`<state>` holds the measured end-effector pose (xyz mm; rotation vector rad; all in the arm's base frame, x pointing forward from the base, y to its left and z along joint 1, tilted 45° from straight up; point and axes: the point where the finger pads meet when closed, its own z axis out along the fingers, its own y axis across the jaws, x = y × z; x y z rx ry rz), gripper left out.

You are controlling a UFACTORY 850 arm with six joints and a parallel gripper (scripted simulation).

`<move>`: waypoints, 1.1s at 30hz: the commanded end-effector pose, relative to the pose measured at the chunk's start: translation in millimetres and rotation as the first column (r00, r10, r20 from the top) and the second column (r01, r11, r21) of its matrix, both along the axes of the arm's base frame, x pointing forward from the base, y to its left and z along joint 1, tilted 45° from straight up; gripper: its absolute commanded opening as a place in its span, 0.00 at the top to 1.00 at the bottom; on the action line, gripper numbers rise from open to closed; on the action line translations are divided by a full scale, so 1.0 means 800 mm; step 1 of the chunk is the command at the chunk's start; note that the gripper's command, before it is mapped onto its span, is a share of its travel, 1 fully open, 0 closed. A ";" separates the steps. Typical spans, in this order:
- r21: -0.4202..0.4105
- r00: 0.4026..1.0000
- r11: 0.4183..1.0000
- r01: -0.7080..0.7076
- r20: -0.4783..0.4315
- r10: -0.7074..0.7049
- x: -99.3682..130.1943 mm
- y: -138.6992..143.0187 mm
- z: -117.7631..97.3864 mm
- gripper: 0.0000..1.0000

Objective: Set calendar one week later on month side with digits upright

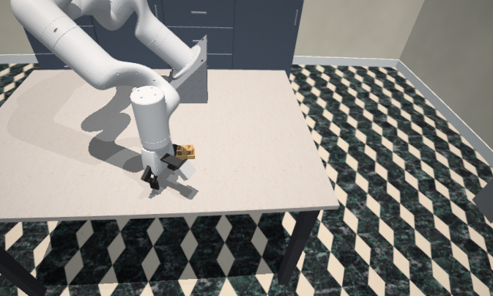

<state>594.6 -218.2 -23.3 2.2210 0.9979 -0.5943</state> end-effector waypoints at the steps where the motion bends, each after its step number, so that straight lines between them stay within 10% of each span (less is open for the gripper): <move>1: 0.000 1.000 1.000 -0.001 0.002 0.001 0.001 0.002 0.002 0.00; 33: -0.019 0.976 0.988 0.155 0.156 -0.150 -0.028 0.023 0.037 0.00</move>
